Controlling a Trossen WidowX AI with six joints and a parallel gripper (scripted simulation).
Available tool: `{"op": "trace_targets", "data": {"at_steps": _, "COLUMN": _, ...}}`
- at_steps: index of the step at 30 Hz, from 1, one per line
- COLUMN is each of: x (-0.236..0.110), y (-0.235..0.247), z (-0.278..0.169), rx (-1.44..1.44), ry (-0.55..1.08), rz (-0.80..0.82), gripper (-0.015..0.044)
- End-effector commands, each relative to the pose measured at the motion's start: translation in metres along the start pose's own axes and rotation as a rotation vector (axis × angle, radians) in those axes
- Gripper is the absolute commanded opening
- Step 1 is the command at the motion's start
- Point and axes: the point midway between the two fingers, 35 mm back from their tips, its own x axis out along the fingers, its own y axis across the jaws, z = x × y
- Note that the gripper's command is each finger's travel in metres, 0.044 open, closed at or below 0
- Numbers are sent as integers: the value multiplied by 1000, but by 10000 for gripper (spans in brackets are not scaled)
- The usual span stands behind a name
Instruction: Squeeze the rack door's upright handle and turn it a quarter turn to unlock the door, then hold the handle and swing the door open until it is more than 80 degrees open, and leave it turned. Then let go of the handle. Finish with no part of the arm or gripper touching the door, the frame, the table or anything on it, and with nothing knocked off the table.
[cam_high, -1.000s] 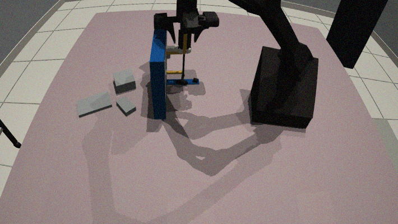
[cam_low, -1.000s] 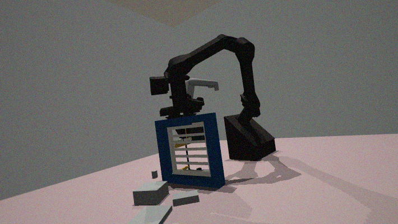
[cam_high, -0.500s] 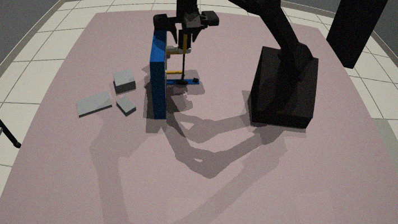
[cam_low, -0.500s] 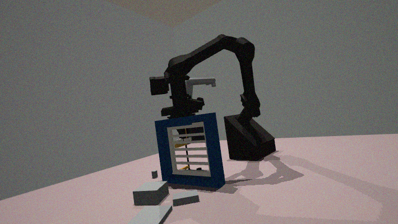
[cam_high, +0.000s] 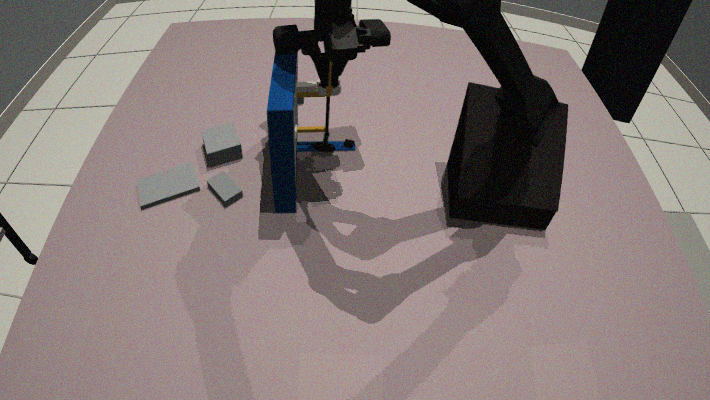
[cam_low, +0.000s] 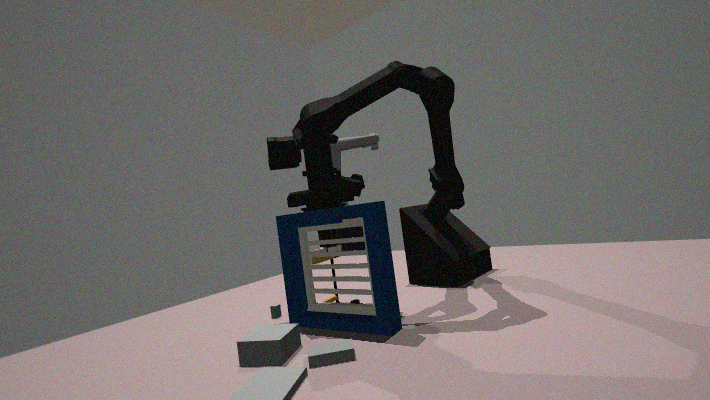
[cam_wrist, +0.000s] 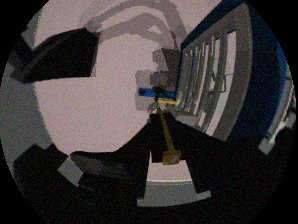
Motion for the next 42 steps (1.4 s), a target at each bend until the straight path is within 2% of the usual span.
{"op": "trace_targets", "data": {"at_steps": 1, "x": 0, "y": 0, "z": 0, "rx": -1, "ry": 0, "rz": 0, "gripper": 117}}
{"op": "trace_targets", "data": {"at_steps": 16, "x": 0, "y": 0, "z": 0, "rx": -1, "ry": 0, "rz": 0, "gripper": 19}}
{"op": "trace_targets", "data": {"at_steps": 21, "x": 0, "y": 1, "z": 1, "rx": 31, "ry": 0, "rz": 0, "gripper": 19}}
{"op": "trace_targets", "data": {"at_steps": 42, "x": 0, "y": 25, "z": 18, "rx": 501, "ry": 0, "rz": 1, "gripper": 19}}
